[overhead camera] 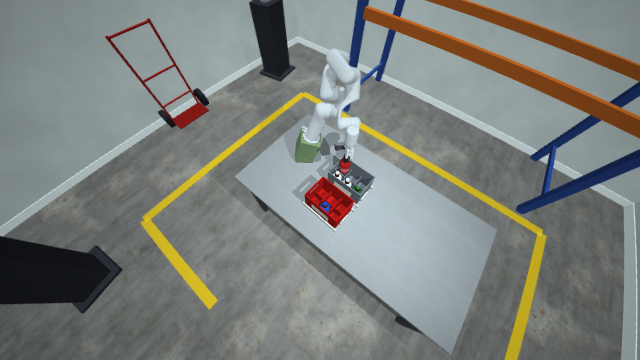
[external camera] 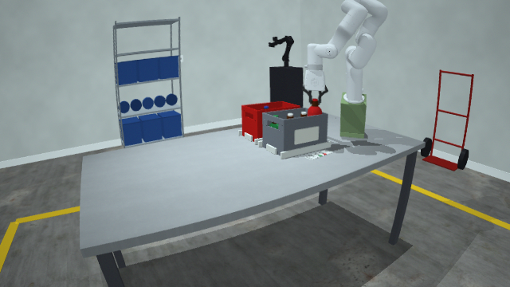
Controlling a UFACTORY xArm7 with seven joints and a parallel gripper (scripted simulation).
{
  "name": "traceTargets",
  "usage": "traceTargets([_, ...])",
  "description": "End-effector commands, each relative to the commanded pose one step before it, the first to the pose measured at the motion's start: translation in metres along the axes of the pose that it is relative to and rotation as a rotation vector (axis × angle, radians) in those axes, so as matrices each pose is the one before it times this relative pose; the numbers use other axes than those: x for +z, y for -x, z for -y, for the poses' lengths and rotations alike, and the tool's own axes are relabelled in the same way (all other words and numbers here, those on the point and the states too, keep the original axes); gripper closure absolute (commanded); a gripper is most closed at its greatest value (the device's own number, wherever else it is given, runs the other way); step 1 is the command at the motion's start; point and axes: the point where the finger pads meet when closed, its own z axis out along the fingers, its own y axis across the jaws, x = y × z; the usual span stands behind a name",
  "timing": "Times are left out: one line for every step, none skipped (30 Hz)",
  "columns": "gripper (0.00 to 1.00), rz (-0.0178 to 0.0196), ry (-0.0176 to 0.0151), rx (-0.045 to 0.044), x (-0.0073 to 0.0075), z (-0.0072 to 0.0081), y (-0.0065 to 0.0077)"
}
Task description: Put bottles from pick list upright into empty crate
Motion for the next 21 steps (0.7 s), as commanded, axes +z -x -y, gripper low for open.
traceTargets([1.0,0.00204,-0.00257,-0.00008,0.00408,0.00117,0.0009])
traceTargets([1.0,-0.00001,0.0,0.00001,0.001,0.0,0.00001])
traceTargets([1.0,-0.00001,0.0,0.00001,0.001,0.0,0.0])
traceTargets([1.0,-0.00001,0.0,0.00001,0.001,0.0,-0.00001])
traceTargets([1.0,-0.00001,0.0,0.00001,0.001,0.0,-0.00001])
traceTargets([1.0,0.0,0.0,0.0,0.0,0.0,0.0])
traceTargets([1.0,0.0,0.0,0.0,0.0,0.0,0.0])
traceTargets([1.0,-0.00001,0.0,0.00001,0.00102,0.00001,0.0])
traceTargets([1.0,-0.00001,0.0,0.00001,0.001,0.00001,0.0])
traceTargets([1.0,-0.00001,0.0,0.00001,0.001,0.00001,0.0])
traceTargets([1.0,-0.00001,0.0,0.00001,0.001,0.0,0.00001])
traceTargets([1.0,-0.00001,0.0,0.00001,0.001,-0.00001,0.0])
traceTargets([1.0,-0.00001,0.0,0.00001,0.001,-0.00001,-0.00001])
traceTargets([1.0,-0.00001,0.0,0.00001,0.001,-0.00001,-0.00003])
traceTargets([1.0,-0.00001,0.0,0.00001,0.001,-0.00001,-0.00003])
traceTargets([1.0,-0.00001,0.0,0.00001,0.001,-0.00001,-0.00001])
traceTargets([1.0,-0.00001,0.0,0.00001,0.001,0.0,0.0])
traceTargets([1.0,-0.00001,0.0,0.00001,0.001,0.0,0.00001])
traceTargets([1.0,-0.00001,0.0,0.00001,0.001,0.0,0.00001])
traceTargets([1.0,-0.00001,0.0,0.00001,0.001,0.0,0.0])
traceTargets([1.0,-0.00001,0.0,0.00001,0.001,0.0,-0.00001])
